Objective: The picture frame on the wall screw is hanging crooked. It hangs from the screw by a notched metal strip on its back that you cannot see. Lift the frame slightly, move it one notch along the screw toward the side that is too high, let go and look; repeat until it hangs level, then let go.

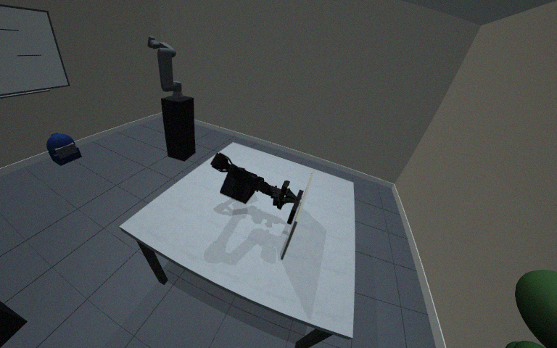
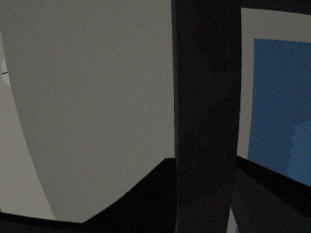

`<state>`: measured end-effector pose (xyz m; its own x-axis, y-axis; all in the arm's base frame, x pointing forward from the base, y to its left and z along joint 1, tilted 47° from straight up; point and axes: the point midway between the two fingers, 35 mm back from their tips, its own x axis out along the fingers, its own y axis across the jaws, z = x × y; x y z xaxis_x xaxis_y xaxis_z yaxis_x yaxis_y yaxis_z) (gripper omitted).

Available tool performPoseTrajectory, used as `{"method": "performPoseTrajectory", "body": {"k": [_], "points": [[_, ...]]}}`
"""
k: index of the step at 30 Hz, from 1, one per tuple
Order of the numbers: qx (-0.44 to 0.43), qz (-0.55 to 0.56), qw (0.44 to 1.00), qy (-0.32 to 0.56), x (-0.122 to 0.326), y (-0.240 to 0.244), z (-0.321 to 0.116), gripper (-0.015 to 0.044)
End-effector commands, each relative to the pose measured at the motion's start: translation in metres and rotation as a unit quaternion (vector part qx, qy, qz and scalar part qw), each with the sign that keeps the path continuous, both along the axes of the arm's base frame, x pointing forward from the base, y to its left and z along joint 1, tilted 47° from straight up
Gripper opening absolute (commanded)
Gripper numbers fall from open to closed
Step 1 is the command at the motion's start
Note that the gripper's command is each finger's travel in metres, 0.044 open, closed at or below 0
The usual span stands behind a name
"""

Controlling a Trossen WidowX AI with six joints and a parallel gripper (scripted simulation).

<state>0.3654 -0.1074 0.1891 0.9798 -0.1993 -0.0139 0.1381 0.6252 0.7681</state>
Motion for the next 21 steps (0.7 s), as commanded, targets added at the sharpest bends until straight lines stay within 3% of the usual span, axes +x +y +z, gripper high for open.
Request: {"method": "performPoseTrajectory", "body": {"k": [1,21], "points": [[0.001,0.006,1.000,-0.003,0.0007,0.0025,0.0009,0.0000],[0.001,0.006,1.000,-0.003,-0.0002,-0.0021,-0.0037,0.0000]]}}
